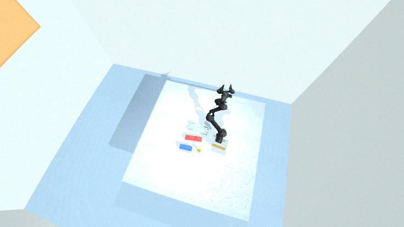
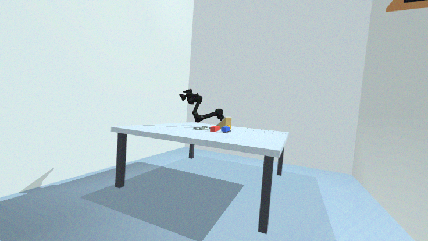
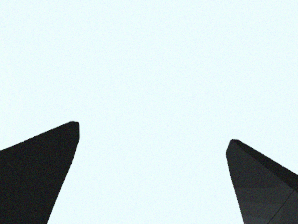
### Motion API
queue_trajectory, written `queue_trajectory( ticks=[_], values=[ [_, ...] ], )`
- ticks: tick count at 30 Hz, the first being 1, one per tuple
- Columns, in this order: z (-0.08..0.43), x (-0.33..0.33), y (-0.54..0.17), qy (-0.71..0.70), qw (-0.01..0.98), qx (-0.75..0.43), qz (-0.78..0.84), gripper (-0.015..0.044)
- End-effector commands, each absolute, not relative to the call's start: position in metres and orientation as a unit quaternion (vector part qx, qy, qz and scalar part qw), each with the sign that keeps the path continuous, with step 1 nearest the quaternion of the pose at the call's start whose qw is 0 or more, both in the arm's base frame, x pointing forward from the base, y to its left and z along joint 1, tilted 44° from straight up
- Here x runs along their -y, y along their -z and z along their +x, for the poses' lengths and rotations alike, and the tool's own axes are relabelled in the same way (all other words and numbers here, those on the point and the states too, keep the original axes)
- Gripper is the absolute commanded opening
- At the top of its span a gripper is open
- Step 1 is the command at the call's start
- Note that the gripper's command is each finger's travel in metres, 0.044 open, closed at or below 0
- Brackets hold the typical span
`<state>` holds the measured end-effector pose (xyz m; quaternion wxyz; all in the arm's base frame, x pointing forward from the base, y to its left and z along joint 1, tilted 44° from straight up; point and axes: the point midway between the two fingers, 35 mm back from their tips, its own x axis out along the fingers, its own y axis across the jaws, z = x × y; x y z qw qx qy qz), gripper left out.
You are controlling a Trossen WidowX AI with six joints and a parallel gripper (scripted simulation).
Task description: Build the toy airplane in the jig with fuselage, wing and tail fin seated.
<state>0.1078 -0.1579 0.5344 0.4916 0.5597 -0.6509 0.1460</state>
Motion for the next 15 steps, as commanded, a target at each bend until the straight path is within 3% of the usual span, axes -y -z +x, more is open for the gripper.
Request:
queue_trajectory(
  ticks=[1,7,15],
  values=[
    [0.108,0.158,-0.534,-0.146,0.492,0.651,0.56,0.0426],
    [0.049,0.117,-0.568,-0.259,0.476,0.677,0.498,0.044],
    [-0.038,0.012,-0.596,-0.441,0.485,0.665,0.358,0.044]
  ],
)
